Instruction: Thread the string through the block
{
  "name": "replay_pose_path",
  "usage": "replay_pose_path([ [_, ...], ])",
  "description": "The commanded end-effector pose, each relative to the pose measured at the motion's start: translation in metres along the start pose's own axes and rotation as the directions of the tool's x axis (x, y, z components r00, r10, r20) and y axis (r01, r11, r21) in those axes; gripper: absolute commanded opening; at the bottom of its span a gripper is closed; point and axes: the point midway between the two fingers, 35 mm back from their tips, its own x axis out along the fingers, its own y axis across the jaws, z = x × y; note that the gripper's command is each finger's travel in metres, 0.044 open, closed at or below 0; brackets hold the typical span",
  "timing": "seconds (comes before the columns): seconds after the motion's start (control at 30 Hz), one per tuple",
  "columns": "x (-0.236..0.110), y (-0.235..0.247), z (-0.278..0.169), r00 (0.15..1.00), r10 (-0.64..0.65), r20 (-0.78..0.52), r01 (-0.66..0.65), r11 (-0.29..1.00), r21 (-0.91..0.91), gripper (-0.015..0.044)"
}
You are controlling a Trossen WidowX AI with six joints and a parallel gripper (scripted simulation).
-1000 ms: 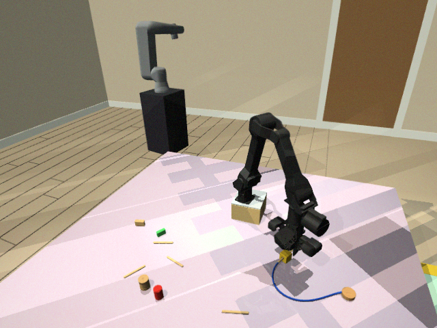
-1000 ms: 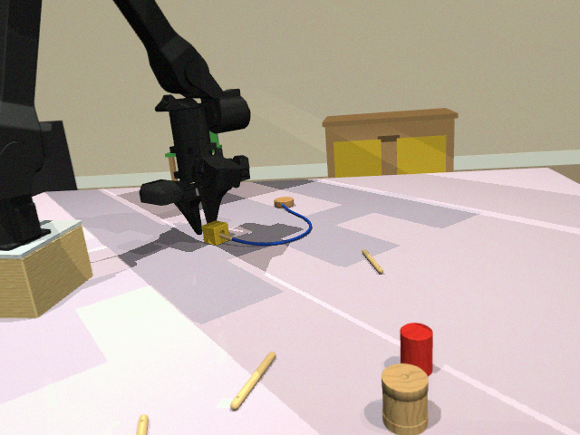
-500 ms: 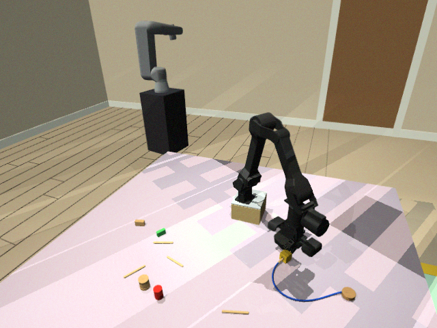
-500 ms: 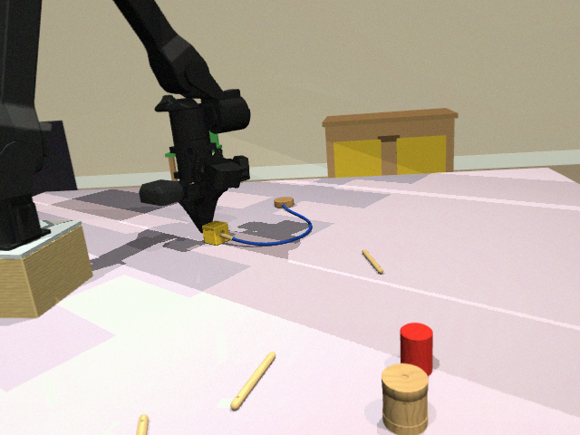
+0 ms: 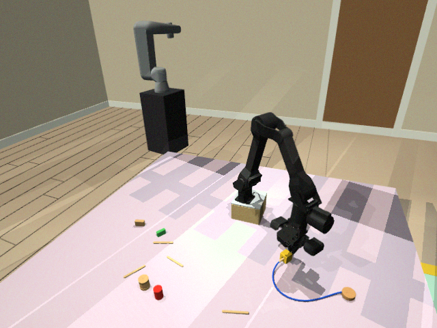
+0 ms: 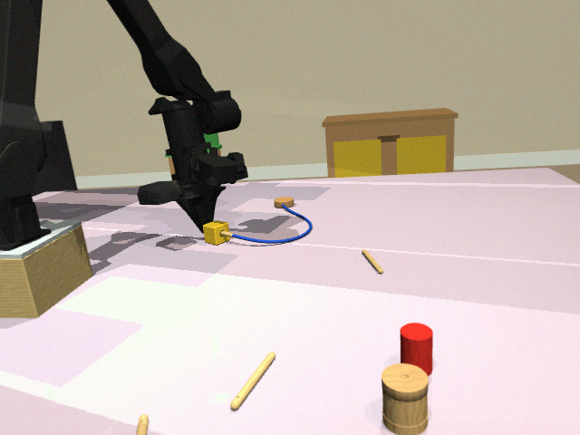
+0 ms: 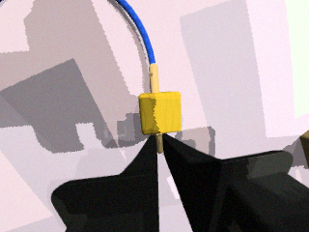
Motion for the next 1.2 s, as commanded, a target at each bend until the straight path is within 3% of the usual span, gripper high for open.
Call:
replay_pose_path([
  [0.0,0.0013,-0.0014,-0.0005,1.0,-0.001,0.012,0.001,1.0,0.012,0.0],
  [1.17,0.0001,-0.0005,-0.0071,1.0,0.022,0.007,-0.023,1.0,0.004,0.0],
])
